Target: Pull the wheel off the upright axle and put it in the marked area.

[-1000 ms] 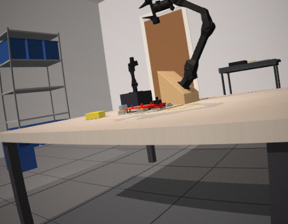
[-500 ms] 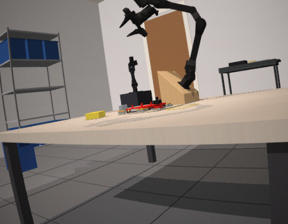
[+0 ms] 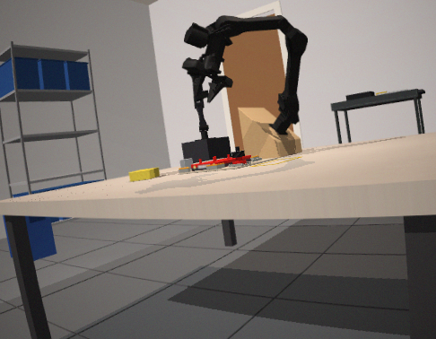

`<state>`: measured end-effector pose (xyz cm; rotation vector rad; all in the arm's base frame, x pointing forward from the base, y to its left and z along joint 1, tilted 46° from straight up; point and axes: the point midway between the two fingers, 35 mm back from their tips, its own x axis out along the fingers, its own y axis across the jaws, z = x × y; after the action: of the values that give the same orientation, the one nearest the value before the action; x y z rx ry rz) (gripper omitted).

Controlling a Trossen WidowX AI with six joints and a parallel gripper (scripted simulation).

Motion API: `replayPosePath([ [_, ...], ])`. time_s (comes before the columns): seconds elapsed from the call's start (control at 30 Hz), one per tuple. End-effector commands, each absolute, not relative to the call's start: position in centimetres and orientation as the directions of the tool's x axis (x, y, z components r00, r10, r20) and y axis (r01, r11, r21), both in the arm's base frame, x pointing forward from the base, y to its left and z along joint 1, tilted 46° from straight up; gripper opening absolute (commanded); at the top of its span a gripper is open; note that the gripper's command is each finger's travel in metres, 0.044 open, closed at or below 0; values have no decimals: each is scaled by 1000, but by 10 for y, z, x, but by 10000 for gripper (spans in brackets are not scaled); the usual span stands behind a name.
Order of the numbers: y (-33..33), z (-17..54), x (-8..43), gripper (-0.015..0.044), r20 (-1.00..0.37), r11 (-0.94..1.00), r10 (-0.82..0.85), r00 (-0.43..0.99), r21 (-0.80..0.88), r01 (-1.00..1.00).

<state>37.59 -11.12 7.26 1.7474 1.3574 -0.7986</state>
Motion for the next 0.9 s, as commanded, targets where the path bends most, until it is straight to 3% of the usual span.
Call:
replayPosePath([
  [0.0, -46, 60, 375, 300, -784, -17, 613, 98, 111, 994],
  [0.17, 20, 51, 366, 300, -703, 98, 709, -57, 18, 995],
  [0.87, 47, 37, 360, 300, -701, 102, 711, -62, 15, 995],
])
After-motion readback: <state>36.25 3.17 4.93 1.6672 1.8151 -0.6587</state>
